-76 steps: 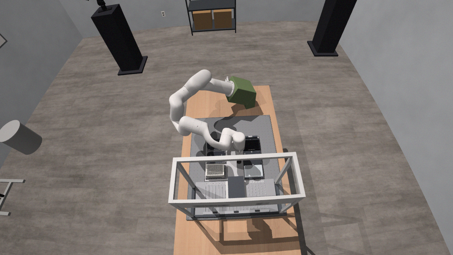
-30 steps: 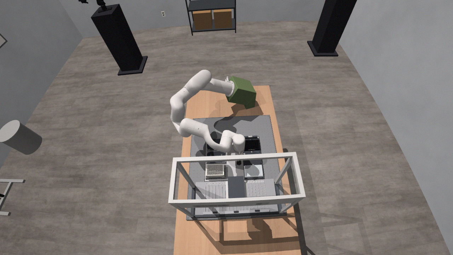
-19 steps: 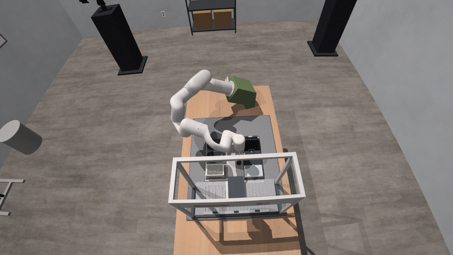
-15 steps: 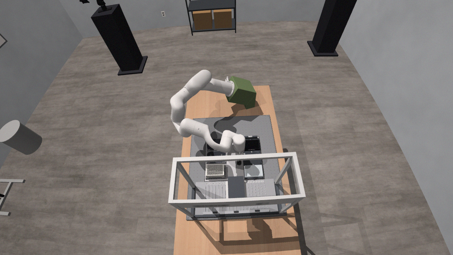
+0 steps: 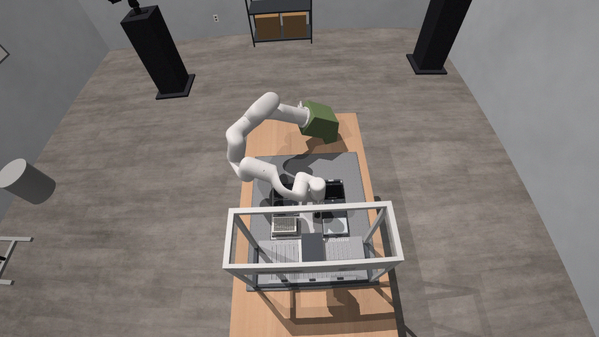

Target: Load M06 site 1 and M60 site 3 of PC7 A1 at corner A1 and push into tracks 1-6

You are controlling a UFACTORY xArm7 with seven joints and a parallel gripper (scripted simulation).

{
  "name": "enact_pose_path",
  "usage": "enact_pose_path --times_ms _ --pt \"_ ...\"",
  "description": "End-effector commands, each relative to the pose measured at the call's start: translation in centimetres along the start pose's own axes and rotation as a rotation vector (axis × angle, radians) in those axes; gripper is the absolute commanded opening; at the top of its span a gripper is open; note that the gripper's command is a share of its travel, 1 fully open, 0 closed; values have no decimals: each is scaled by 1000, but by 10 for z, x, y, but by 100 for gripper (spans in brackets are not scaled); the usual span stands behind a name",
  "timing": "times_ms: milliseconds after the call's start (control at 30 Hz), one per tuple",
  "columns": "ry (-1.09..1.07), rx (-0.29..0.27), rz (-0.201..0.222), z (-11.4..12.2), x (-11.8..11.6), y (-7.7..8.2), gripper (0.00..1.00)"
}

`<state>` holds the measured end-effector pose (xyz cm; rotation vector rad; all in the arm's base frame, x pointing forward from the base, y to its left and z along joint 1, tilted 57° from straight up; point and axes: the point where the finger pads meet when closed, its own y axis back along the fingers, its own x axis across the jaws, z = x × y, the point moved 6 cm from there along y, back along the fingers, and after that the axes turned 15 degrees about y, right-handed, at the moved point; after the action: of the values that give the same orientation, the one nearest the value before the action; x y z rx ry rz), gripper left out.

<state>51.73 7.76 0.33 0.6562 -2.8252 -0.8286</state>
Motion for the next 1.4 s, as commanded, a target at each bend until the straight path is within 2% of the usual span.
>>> enact_pose_path --times_ms 0,1367 --pt "0 -3 -6 3 -2 3 100" --pt "0 -3 -6 20 -7 3 100"
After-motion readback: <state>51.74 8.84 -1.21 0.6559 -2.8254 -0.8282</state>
